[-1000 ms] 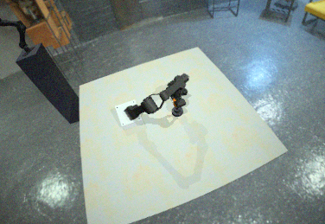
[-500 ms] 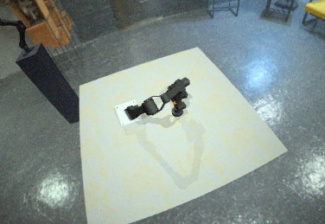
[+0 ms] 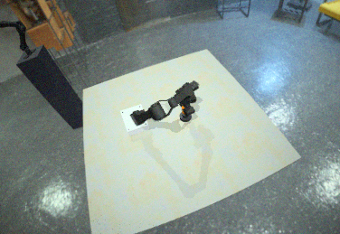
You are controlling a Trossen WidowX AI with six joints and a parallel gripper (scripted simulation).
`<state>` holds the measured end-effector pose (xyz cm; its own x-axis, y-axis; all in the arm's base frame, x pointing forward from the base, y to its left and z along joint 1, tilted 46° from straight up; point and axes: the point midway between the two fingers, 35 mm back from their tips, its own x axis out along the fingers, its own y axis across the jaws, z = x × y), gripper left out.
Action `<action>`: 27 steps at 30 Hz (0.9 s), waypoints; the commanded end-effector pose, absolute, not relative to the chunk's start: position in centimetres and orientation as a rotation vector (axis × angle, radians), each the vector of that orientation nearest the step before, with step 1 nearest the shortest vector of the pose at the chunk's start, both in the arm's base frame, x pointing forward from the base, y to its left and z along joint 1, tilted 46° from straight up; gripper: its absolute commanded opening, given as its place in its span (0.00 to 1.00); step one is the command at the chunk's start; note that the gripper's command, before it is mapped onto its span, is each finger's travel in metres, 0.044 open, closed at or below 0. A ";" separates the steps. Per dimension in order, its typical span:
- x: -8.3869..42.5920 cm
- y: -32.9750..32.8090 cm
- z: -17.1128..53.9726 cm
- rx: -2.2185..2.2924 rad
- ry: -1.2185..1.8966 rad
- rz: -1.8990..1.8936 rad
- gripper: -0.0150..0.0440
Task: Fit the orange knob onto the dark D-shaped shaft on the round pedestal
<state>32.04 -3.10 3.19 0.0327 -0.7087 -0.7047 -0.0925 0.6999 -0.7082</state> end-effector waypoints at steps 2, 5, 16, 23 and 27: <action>32.0 -3.1 3.3 -0.702 1.485 -0.537 0.25; 31.9 -2.9 3.5 -0.702 1.485 -0.537 0.25; 32.0 -2.9 3.3 -0.864 1.555 -0.384 0.25; 32.0 -3.2 3.1 -0.865 1.555 -0.384 0.25; 32.0 -3.1 3.2 -0.865 1.555 -0.384 0.25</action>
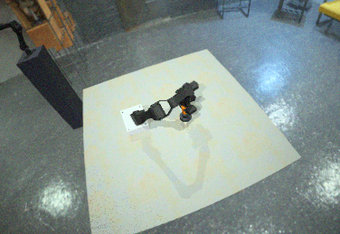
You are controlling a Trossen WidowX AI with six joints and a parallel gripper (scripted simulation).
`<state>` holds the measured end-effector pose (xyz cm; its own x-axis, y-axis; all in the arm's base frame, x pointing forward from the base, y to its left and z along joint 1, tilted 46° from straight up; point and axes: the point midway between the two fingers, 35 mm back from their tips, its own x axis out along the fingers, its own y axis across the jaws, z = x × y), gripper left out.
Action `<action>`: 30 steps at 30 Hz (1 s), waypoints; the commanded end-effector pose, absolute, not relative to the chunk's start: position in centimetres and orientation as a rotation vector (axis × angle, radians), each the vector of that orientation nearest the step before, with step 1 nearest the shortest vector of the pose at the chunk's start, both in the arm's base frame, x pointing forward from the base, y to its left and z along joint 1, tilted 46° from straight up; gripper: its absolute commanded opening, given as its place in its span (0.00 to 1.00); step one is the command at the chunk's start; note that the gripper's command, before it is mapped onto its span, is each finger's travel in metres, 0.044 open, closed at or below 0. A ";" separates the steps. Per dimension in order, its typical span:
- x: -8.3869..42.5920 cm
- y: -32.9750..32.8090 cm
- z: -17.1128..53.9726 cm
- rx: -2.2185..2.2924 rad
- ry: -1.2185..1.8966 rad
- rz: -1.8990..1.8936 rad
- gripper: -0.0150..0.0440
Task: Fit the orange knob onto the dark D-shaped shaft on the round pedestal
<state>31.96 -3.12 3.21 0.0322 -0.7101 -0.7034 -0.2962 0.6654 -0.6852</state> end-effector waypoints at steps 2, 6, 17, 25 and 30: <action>32.0 -3.0 3.2 -0.864 1.555 -0.384 0.25; 32.0 -2.8 3.4 -0.864 1.555 -0.384 0.25; 32.0 -2.9 3.3 -1.025 1.615 -0.224 0.25; 32.0 -3.1 3.2 -1.025 1.615 -0.224 0.25; 32.1 -2.9 3.3 -1.025 1.615 -0.224 0.25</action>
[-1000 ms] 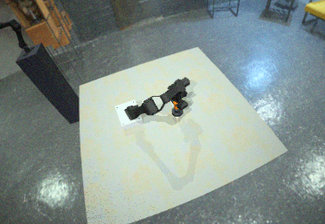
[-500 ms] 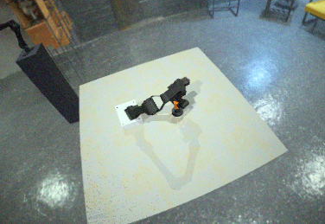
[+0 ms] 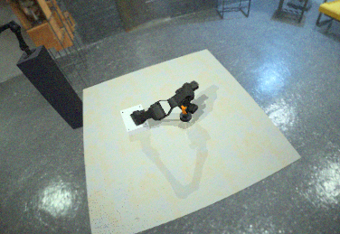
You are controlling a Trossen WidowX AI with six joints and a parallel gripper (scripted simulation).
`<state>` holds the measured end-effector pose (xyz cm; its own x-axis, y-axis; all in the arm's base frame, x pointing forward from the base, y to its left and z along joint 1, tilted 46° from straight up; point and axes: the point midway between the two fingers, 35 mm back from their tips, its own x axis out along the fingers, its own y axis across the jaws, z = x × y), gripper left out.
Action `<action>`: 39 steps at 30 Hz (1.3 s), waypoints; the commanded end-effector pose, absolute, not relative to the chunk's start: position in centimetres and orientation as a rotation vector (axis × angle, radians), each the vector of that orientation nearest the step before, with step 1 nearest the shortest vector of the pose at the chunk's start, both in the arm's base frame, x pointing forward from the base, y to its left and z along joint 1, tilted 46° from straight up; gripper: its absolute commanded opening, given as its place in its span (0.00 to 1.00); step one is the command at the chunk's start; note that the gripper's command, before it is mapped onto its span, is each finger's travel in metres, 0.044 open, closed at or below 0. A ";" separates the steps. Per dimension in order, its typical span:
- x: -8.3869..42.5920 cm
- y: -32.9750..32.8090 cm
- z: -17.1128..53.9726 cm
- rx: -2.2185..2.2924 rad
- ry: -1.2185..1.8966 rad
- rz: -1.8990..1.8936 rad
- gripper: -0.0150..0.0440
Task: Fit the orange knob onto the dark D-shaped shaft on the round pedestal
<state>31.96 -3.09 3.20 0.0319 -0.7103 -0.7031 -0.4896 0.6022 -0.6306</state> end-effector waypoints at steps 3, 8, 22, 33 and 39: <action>32.1 -2.8 3.5 -1.025 1.615 -0.223 0.25; 32.2 -2.8 3.5 -1.120 1.645 -0.124 0.25; 32.1 -3.1 3.2 -1.184 1.663 -0.055 0.25; 32.2 -2.8 3.5 -1.203 1.668 -0.034 0.25; 32.1 -2.9 3.4 -1.340 1.700 0.122 0.25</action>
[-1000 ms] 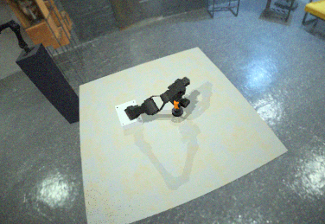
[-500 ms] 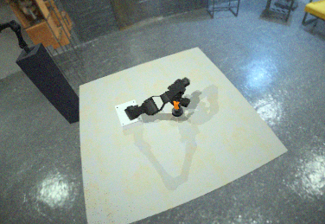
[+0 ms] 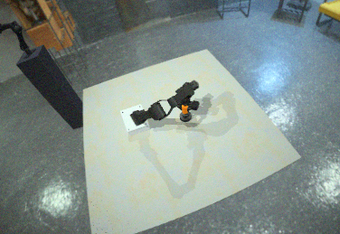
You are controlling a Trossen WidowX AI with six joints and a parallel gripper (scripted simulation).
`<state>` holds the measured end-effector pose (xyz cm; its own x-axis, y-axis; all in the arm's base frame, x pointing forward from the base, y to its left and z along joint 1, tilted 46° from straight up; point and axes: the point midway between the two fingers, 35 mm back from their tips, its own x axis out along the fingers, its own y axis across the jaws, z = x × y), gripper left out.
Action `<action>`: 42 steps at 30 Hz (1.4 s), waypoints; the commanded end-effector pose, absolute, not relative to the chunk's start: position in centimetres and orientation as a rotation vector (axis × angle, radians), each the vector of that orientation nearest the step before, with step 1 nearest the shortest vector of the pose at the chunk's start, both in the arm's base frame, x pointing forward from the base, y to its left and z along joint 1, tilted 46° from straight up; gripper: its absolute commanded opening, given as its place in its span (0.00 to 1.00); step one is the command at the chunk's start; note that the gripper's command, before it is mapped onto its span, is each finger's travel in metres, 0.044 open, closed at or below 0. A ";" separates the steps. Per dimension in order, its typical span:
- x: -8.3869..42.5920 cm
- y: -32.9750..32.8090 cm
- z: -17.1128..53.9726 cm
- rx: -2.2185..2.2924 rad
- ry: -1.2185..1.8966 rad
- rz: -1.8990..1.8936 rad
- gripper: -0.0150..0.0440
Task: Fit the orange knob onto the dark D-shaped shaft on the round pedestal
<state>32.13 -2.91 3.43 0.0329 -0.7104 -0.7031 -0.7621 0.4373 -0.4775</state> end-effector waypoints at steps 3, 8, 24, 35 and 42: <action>32.1 -2.9 3.3 -1.340 1.700 0.122 0.25; 32.1 -3.2 3.2 -1.340 1.700 0.122 0.25; 32.2 -2.9 3.5 -1.359 1.704 0.144 0.25; 32.1 -3.0 3.3 -1.492 1.724 0.308 0.25; 32.1 -3.1 3.2 -1.492 1.724 0.308 0.25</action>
<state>32.07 -3.12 3.24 0.0310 -0.7095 -0.7041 -0.9079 0.2746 -0.3167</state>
